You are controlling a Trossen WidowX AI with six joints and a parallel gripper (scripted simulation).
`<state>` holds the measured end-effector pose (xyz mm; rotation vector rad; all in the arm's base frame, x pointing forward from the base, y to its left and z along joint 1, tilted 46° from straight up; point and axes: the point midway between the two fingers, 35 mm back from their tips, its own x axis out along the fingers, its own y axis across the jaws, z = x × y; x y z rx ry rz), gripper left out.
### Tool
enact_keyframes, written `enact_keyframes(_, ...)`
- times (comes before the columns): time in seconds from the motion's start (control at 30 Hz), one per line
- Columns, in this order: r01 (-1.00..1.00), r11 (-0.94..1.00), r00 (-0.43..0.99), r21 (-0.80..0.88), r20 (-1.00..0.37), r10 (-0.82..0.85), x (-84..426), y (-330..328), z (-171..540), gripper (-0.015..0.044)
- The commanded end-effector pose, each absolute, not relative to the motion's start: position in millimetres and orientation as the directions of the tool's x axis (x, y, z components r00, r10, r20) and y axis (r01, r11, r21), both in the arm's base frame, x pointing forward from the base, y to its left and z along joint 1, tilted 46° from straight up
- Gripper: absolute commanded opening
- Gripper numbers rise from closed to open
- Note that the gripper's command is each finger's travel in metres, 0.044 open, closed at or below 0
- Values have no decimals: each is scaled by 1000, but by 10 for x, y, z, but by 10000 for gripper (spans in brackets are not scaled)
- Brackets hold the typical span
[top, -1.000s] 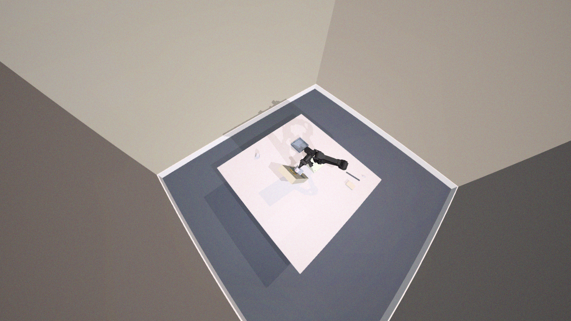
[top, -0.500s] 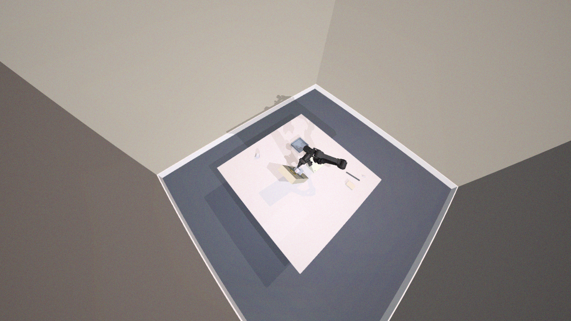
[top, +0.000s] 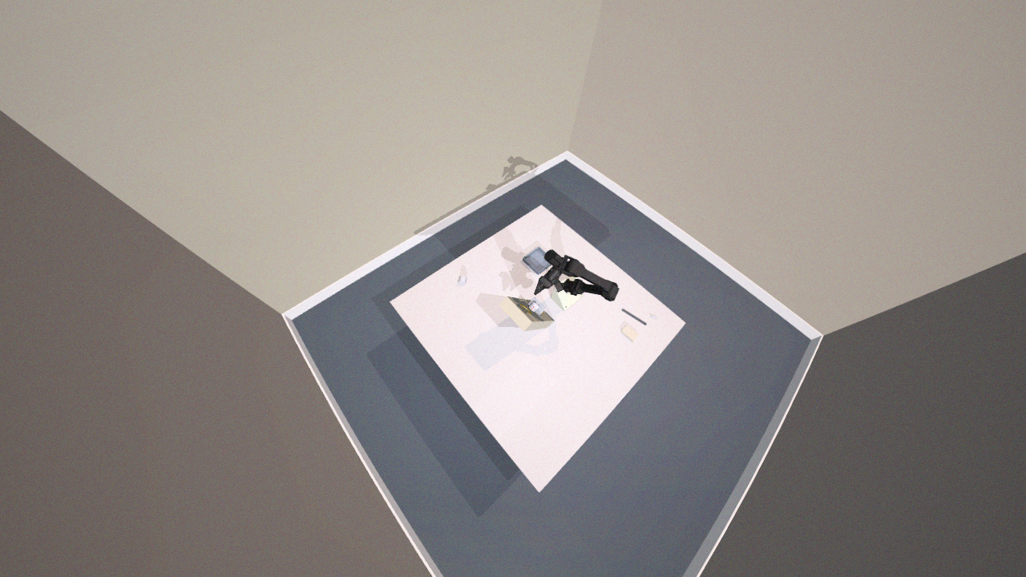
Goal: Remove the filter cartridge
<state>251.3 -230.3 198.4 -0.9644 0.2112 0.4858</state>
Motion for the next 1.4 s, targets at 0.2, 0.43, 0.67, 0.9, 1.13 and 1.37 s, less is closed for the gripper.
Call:
enact_keyframes(0.2, -515, 839, 792, -177, -473, 386, 2451, -2091, 1719, 305)
enact_keyframes(0.43, -153, 816, 648, 557, -567, 509, 2316, -1668, 1333, 305)
enact_keyframes(0.67, 61, 698, 586, 714, -591, 554, 2243, -1510, 1219, 305)
enact_keyframes(0.9, 61, 698, 586, 714, -591, 554, 2245, -1509, 1217, 305)
enact_keyframes(1.13, 62, 699, 586, 713, -593, 553, 2309, -1459, 1153, 305)
enact_keyframes(1.37, 62, 699, 586, 712, -594, 552, 2378, -1400, 1084, 305)
